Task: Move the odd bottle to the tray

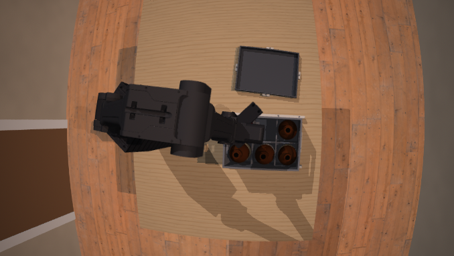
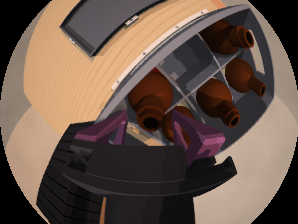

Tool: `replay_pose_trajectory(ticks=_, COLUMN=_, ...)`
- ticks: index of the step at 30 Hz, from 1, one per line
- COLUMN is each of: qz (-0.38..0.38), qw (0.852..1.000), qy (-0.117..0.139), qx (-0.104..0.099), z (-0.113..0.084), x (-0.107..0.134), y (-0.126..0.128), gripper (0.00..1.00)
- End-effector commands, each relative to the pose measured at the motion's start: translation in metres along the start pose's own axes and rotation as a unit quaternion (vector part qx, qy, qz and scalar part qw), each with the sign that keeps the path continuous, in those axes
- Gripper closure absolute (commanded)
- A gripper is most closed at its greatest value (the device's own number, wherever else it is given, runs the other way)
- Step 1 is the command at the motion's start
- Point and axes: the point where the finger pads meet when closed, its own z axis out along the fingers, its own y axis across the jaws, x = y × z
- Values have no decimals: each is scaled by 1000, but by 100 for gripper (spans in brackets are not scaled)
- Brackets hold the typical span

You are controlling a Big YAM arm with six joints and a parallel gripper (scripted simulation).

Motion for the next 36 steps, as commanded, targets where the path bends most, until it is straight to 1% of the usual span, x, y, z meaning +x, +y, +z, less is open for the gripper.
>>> replay_pose_trajectory(ticks=1, qz=-3, qw=1000, qy=-8, qx=9, z=-1, x=-11, y=-3, gripper=39)
replay_pose_trajectory(ticks=15, qz=-4, qw=1000, qy=-9, qx=10, z=-3, x=-11, y=-3, gripper=39)
replay_pose_trajectory(ticks=17, qz=-4, qw=1000, qy=-11, qx=12, z=-8, x=-13, y=-5, gripper=39)
replay_pose_trajectory(ticks=20, qz=-4, qw=1000, qy=-4, qx=3, z=-10, x=-8, y=1, gripper=39)
replay_pose_trajectory(ticks=27, qz=-9, qw=1000, qy=-4, qx=3, z=-25, x=-7, y=1, gripper=39)
replay_pose_trajectory(ticks=29, qz=-9, qw=1000, qy=-4, qx=3, z=-25, x=-7, y=1, gripper=39)
replay_pose_trajectory(ticks=36, qz=-2, qw=1000, qy=-4, qx=4, z=-47, x=-2, y=-4, gripper=39)
